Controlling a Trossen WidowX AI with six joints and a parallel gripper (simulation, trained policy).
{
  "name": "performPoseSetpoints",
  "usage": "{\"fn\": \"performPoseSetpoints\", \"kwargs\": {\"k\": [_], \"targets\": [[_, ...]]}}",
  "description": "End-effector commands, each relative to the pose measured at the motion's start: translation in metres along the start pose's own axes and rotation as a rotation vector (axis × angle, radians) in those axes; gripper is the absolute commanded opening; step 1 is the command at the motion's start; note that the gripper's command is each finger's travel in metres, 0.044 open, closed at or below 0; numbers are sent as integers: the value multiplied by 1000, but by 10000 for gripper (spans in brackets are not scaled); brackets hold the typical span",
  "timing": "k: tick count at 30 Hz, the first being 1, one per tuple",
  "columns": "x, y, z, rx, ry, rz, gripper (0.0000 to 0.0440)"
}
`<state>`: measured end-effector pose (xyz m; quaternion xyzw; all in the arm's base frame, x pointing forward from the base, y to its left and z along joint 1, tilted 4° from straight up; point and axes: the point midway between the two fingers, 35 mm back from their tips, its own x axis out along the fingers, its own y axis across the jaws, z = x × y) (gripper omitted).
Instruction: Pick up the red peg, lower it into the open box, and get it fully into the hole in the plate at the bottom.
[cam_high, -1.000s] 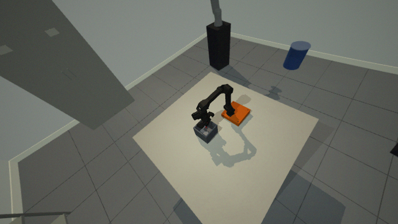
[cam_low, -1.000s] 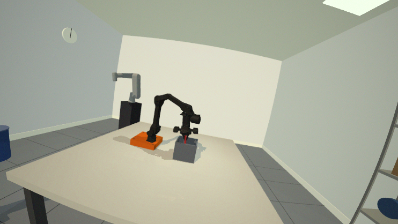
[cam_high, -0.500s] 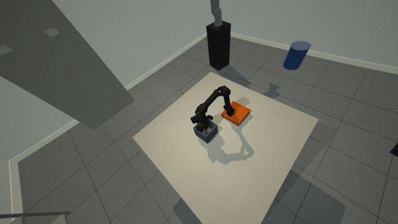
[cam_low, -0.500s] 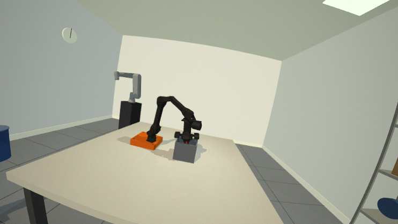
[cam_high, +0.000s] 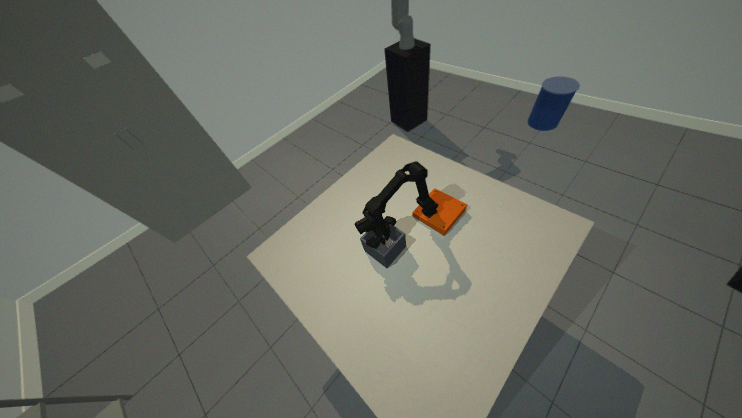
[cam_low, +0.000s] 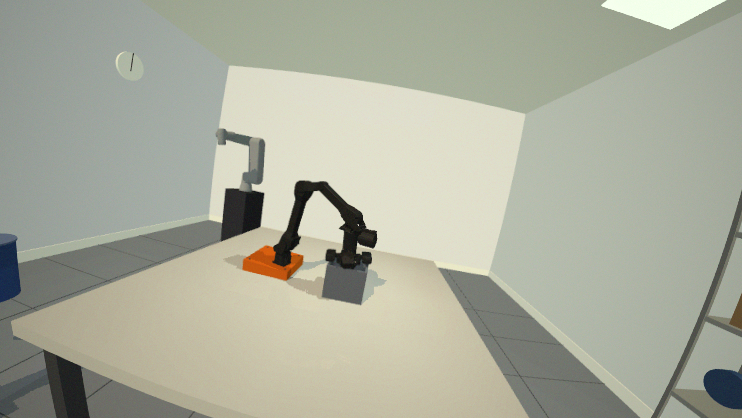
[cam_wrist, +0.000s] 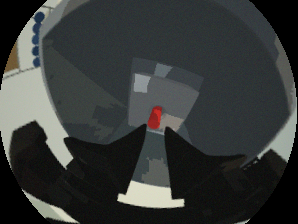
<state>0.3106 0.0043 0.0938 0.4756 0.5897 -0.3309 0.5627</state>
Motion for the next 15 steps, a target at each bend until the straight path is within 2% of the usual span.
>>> {"fn": "performPoseSetpoints", "kwargs": {"k": [1, 11, 15], "targets": [[6, 1, -6, -1, 63, -16, 124], [-18, 17, -2, 10, 119, 34, 132], [-30, 23, -3, 15, 154, 69, 156]]}}
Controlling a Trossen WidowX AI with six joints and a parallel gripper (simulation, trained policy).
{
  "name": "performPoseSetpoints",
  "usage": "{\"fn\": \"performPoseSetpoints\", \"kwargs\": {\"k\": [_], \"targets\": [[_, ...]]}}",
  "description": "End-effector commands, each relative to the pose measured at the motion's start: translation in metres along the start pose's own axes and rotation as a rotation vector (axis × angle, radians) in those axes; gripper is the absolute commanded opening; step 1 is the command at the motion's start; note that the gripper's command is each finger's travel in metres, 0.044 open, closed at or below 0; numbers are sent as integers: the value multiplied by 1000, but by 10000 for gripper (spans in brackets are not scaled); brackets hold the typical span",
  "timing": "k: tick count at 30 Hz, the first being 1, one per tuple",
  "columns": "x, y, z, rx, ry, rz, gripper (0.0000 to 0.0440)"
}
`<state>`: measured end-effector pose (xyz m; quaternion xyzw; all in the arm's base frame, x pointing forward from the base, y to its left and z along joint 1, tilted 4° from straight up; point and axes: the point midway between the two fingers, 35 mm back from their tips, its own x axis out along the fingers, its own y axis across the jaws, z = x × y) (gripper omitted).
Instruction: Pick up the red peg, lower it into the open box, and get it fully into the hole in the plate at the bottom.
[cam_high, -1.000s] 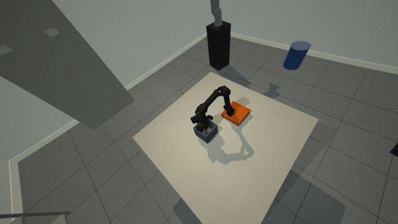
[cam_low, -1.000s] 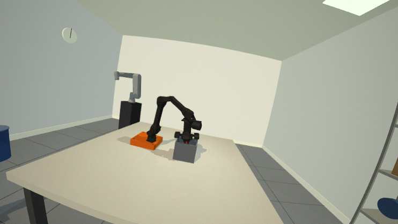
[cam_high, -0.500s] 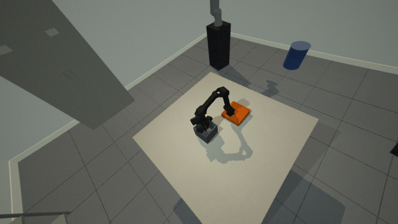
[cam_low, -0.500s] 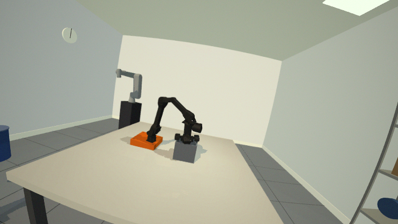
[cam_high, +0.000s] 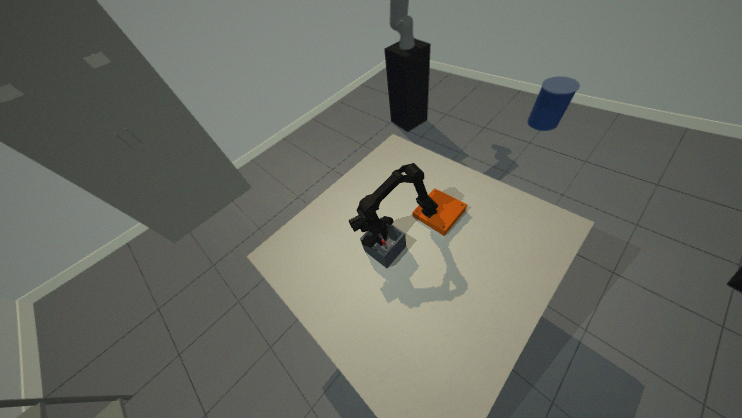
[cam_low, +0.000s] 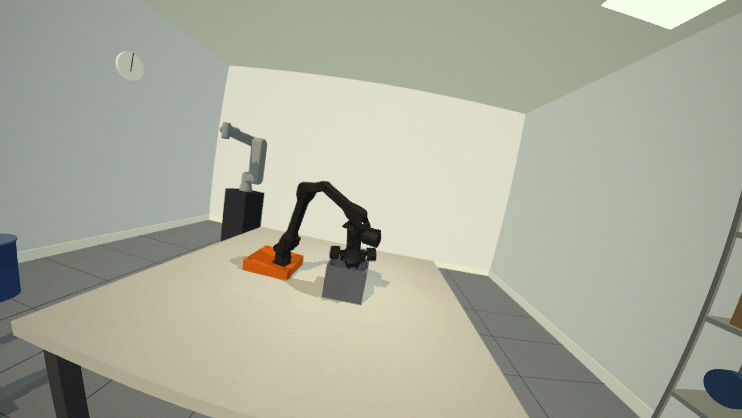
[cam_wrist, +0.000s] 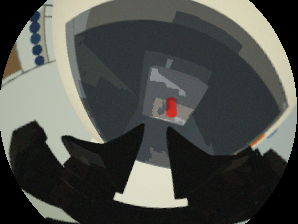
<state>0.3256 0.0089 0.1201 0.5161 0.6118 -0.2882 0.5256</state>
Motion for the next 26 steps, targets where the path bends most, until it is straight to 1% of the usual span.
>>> {"fn": "performPoseSetpoints", "kwargs": {"k": [1, 12, 26], "targets": [[-9, 5, -2, -1, 28, 28, 158], [-28, 17, -5, 14, 111, 91, 230], [-39, 28, 5, -8, 146, 134, 220]]}}
